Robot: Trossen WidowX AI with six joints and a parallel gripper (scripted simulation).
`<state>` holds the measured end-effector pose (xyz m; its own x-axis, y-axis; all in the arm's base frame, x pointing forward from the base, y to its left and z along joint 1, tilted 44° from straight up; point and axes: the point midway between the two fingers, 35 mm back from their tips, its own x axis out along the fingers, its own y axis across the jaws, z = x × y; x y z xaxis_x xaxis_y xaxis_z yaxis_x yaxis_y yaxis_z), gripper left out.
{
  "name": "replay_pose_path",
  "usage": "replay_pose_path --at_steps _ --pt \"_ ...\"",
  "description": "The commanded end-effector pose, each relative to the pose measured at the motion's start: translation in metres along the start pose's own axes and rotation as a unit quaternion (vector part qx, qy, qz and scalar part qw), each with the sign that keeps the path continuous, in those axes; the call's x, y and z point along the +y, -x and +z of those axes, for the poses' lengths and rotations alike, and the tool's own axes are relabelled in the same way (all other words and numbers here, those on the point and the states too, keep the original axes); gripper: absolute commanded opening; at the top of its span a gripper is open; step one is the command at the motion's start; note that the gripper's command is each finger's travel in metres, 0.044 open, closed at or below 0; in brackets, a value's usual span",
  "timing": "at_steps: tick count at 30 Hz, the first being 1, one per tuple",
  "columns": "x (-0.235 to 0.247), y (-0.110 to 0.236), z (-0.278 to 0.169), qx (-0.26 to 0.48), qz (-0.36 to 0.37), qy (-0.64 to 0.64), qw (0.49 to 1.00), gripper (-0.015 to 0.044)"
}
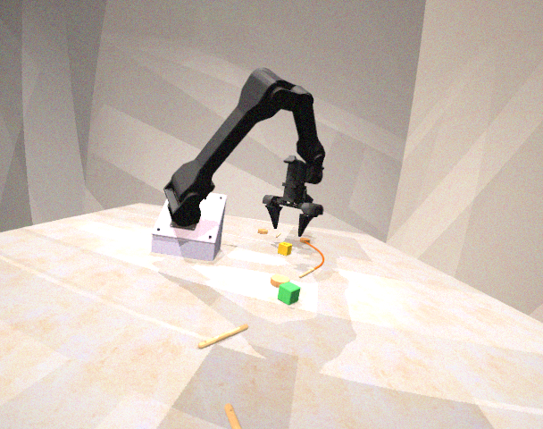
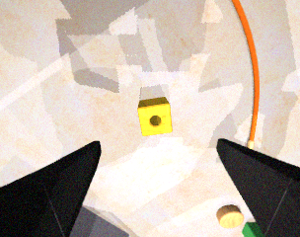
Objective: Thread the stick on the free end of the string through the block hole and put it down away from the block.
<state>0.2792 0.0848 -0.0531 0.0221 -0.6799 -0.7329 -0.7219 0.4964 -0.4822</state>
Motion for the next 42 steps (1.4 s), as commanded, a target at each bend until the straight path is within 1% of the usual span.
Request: replay_pose_path --at_steps 1,6,13,14,34,41,42 --pt "-0.0009 0.0063 0.0034 0.002 -0.001 -0.404 0.915 0.0440" --pt "-0.0012 0.0082 0.0044 0.002 -0.001 -0.511 0.860 0.0440" --pt "-0.0014 0.0100 0.0053 0.002 -0.002 -0.650 0.760 0.0440" --pt "-0.0014 0.0101 0.0054 0.002 -0.002 -0.657 0.754 0.0440" --pt "-0.0014 0.0101 0.0054 0.002 -0.002 -0.657 0.754 0.0440" --pt "-0.0014 0.0101 0.0054 0.002 -0.002 -0.657 0.754 0.0256" --pt "-0.0014 0.0101 0.0054 0.002 -0.002 -0.657 0.754 0.0245"
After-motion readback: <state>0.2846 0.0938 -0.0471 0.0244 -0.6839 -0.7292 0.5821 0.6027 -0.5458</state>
